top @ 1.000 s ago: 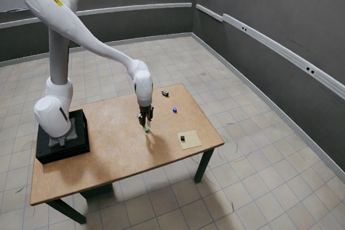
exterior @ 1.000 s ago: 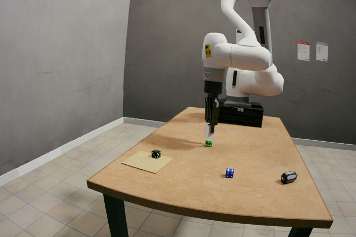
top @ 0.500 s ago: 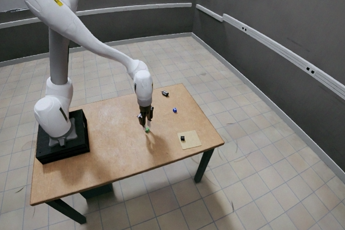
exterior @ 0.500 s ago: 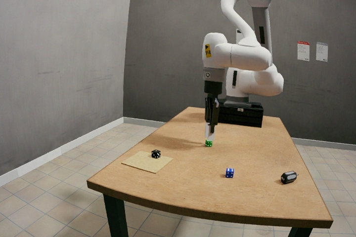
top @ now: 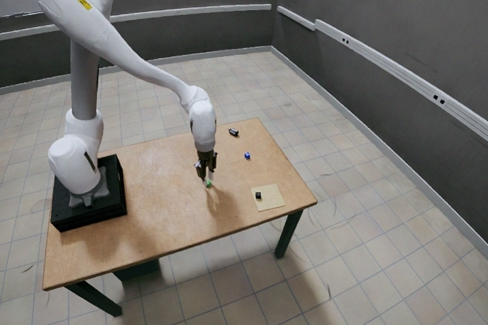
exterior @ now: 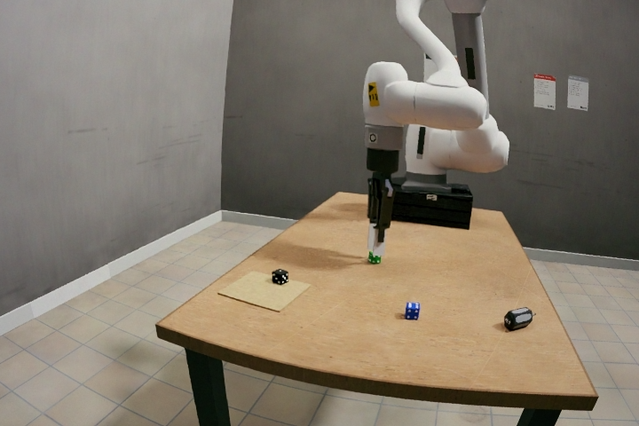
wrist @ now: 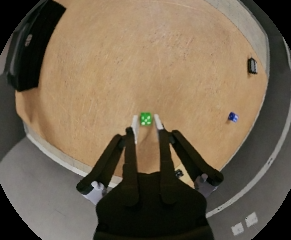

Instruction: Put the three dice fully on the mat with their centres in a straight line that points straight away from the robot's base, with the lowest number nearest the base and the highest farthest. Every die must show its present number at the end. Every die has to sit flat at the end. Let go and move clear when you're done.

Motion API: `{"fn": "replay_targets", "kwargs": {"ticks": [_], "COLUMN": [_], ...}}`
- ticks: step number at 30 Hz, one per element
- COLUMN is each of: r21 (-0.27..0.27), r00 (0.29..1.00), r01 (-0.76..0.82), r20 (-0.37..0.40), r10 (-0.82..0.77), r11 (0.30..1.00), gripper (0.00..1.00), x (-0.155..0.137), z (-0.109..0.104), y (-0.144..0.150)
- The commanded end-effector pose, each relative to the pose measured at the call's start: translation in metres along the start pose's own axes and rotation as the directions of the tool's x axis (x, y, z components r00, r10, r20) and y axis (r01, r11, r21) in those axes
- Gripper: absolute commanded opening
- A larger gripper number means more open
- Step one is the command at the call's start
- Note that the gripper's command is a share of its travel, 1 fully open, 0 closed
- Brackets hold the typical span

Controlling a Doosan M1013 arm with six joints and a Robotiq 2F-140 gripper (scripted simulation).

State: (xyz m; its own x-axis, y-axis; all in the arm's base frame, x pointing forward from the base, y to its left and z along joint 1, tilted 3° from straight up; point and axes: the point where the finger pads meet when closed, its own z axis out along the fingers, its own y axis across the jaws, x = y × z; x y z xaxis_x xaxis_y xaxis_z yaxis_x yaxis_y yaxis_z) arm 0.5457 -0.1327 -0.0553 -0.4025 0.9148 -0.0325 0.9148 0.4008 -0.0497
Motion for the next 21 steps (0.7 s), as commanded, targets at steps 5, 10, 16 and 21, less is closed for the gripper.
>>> {"fn": "replay_targets", "kwargs": {"ticks": [5,10,16,21], "r21": [-0.001,-0.001,-0.001,-0.001], "r00": [1.000,1.000,1.000,1.000], "r01": [0.000,0.000,0.000,0.000], "r20": [0.000,0.000,0.000,0.000], "r10": [0.000,0.000,0.000,0.000], "r11": [1.000,1.000,1.000,1.000], "gripper": [0.32,0.32,0.32,0.32], "x": [0.000,0.000,0.000,0.000], "z": [0.013,0.019,0.023,0.023], "y": [0.000,0.000,0.000,0.000]}}
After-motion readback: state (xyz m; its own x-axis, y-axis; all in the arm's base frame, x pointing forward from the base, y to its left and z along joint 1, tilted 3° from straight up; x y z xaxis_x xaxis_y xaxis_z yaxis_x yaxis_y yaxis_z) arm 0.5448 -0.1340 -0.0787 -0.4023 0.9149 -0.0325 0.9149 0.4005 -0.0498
